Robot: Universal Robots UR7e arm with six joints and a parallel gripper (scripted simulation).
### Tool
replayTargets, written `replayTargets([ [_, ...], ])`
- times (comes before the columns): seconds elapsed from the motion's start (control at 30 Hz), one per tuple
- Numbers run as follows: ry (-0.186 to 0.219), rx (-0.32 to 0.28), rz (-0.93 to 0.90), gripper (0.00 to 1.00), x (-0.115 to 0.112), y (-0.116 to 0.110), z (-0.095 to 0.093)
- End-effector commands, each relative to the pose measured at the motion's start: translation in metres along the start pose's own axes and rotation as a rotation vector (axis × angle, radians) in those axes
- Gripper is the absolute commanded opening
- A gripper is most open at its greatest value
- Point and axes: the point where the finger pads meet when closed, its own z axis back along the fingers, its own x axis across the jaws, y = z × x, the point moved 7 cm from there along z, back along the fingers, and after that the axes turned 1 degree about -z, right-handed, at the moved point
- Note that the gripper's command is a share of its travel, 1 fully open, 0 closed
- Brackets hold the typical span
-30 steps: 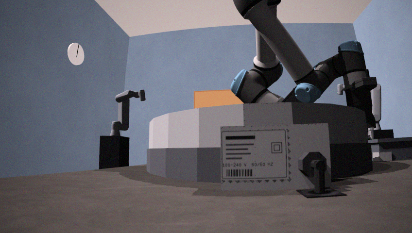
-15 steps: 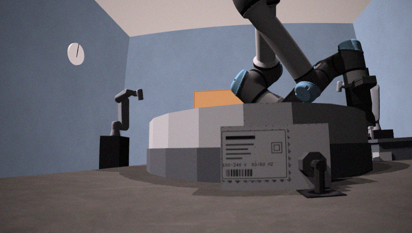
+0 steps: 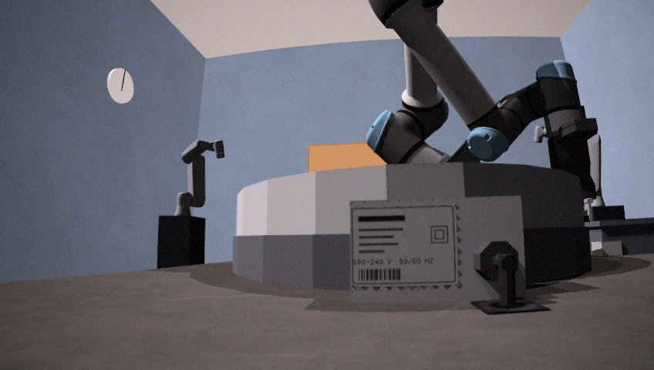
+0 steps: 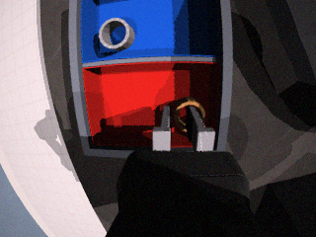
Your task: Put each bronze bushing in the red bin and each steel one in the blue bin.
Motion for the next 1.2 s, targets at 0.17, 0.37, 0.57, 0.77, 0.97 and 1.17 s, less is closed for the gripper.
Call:
replayTargets([
  [0.17,0.001,0.001,0.000,0.42,0.000,0.000,0.005],
  [0.37,0.001,0.001,0.000,0.42,0.000,0.000,0.005],
  [0.57,0.001,0.001,0.000,0.42,0.000,0.000,0.008],
  [0.77,0.001,0.001,0.000,0.42,0.000,0.000,0.009],
  [0.97,0.001,0.001,0.000,0.42,0.000,0.000,0.011],
  [1.17,0.001,0.001,0.000,0.42,0.000,0.000,0.021],
])
